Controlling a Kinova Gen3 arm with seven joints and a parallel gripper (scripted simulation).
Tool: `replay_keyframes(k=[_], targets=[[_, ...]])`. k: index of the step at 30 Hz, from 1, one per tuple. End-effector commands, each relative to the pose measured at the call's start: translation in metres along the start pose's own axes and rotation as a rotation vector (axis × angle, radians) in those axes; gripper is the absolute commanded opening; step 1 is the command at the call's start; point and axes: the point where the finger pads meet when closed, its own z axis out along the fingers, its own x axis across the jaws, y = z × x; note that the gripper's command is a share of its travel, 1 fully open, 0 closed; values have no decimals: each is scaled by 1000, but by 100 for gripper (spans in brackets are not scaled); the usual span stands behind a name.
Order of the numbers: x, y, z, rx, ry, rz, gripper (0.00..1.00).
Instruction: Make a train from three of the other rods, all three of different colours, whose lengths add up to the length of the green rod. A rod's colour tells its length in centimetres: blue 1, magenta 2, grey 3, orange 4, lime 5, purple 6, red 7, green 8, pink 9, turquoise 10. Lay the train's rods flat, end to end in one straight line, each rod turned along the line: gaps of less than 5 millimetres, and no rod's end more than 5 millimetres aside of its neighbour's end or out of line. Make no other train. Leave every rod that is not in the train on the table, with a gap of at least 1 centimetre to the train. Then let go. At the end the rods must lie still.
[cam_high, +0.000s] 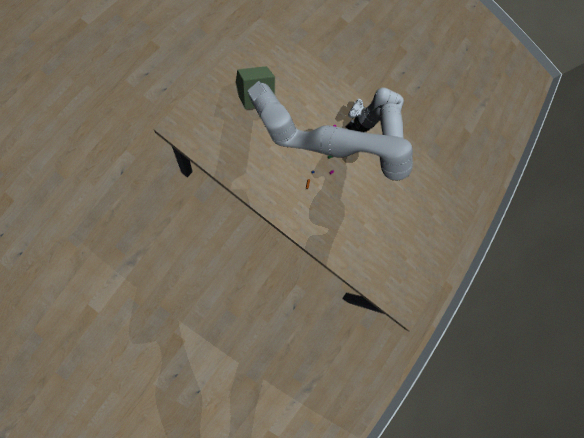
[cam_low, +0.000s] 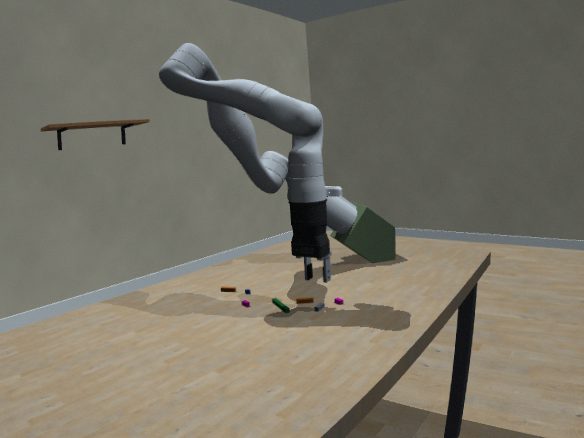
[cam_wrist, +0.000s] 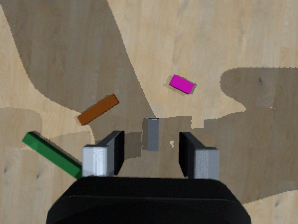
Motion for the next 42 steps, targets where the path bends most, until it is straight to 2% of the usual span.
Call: replay_keyframes(k=[1,42], targets=[[1,0,-1,-1,1,0,54],[1,0,3,-1,1,0,54]])
